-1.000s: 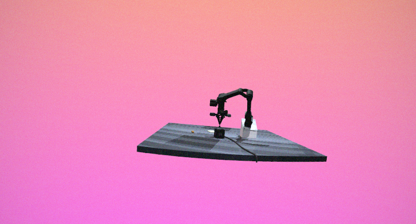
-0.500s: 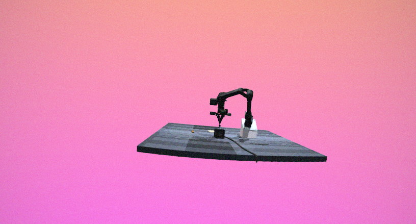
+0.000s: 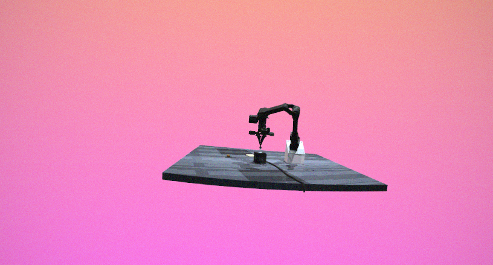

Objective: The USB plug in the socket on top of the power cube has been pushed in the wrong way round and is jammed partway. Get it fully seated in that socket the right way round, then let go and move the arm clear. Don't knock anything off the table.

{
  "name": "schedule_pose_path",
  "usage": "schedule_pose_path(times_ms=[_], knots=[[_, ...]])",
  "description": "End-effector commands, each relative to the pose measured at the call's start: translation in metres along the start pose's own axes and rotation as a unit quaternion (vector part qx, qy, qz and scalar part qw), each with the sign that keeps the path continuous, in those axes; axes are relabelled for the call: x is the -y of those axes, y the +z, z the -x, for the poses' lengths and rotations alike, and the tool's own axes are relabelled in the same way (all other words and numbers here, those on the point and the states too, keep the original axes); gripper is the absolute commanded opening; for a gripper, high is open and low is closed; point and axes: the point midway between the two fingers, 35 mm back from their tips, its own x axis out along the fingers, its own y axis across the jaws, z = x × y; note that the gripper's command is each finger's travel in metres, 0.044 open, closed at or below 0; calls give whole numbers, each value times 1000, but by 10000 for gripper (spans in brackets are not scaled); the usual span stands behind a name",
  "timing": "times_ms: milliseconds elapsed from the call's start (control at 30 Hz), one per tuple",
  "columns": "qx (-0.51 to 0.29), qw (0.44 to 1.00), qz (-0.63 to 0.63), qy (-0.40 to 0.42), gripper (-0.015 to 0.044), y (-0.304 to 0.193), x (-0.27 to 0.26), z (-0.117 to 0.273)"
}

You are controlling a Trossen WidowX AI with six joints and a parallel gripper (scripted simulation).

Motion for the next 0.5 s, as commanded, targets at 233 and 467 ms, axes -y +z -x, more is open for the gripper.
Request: schedule_pose_path(times_ms=[233,467], knots=[[-1,999,-40,-1,0,0,0,1],[0,991,-137,0,0,0,0,0]])
